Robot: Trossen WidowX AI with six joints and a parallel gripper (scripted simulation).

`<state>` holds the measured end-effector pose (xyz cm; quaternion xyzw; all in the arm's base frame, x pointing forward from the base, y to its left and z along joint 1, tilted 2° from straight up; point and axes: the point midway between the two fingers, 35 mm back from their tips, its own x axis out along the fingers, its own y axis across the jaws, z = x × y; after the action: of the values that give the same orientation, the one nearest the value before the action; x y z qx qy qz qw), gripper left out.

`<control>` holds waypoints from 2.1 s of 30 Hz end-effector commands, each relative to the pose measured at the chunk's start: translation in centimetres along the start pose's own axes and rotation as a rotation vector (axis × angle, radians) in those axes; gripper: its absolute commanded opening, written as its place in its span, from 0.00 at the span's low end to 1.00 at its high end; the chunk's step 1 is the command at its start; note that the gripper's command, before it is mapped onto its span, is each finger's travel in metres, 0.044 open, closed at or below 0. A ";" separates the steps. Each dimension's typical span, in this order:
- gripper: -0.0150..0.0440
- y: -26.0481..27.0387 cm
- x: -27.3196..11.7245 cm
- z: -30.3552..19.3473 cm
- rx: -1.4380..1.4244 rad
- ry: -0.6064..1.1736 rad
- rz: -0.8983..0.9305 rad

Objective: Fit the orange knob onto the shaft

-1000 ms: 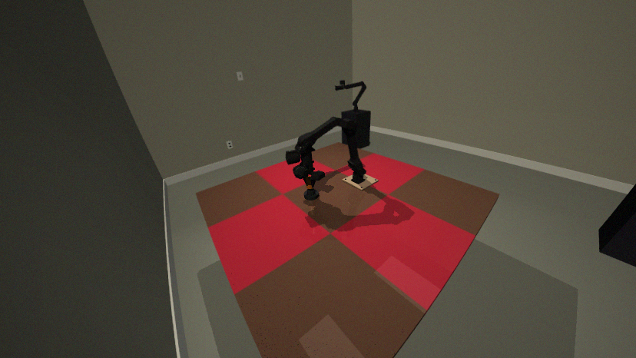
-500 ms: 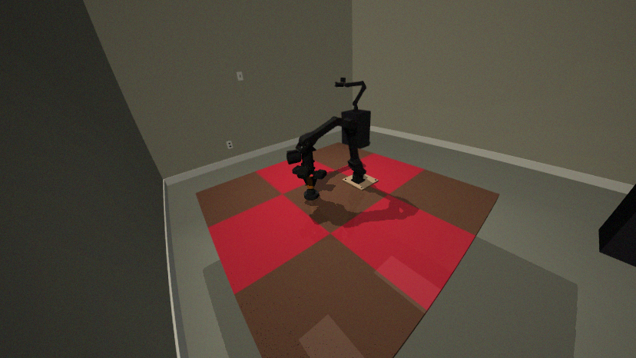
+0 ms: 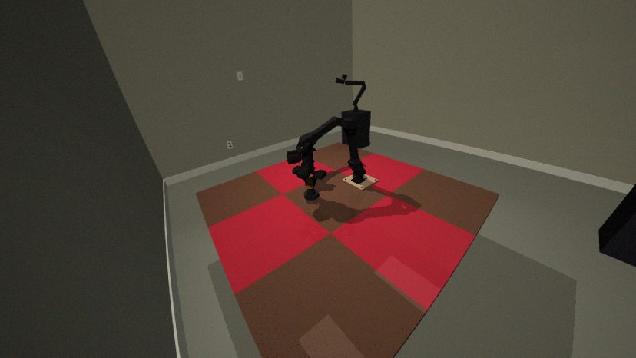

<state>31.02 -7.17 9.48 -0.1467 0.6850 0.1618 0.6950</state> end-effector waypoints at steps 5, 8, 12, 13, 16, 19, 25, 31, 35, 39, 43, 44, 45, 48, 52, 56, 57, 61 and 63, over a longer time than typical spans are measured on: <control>0.25 -0.3 -0.3 0.2 -0.006 -0.003 -0.003; 0.25 -0.3 -0.4 0.3 -0.015 -0.003 -0.003; 0.25 -0.4 -0.5 0.4 -0.131 -0.002 -0.004; 0.25 -0.4 -0.6 0.4 -0.174 -0.002 -0.004; 0.25 -0.4 -0.6 0.4 -0.215 -0.002 -0.004; 0.25 -0.3 -0.4 0.4 -0.215 -0.002 -0.004; 0.25 -0.3 -0.2 0.4 -0.215 -0.002 -0.004; 0.25 -0.2 -0.1 0.2 -0.215 -0.002 -0.003; 0.25 0.0 -0.2 0.0 -0.215 -0.002 -0.003; 0.25 0.0 0.0 0.0 -0.215 -0.002 -0.003; 0.25 -0.1 0.0 0.0 -0.215 -0.002 -0.003; 0.25 -0.1 0.0 0.0 -0.215 -0.002 -0.003; 0.25 -0.1 0.0 0.1 -0.215 -0.002 -0.003; 0.25 -0.2 0.0 0.1 -0.215 -0.002 -0.003; 0.25 -0.2 0.0 0.2 -0.215 -0.002 -0.004; 0.25 -0.2 0.0 0.2 -0.215 -0.002 -0.004; 0.25 -0.2 -0.1 0.2 -0.215 -0.002 -0.004; 0.25 -0.3 -0.4 0.3 -0.215 -0.002 -0.004; 0.25 -0.3 -0.4 0.4 -0.224 -0.002 -0.004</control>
<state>31.20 -7.22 9.58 -0.2184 0.6651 0.2334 0.6749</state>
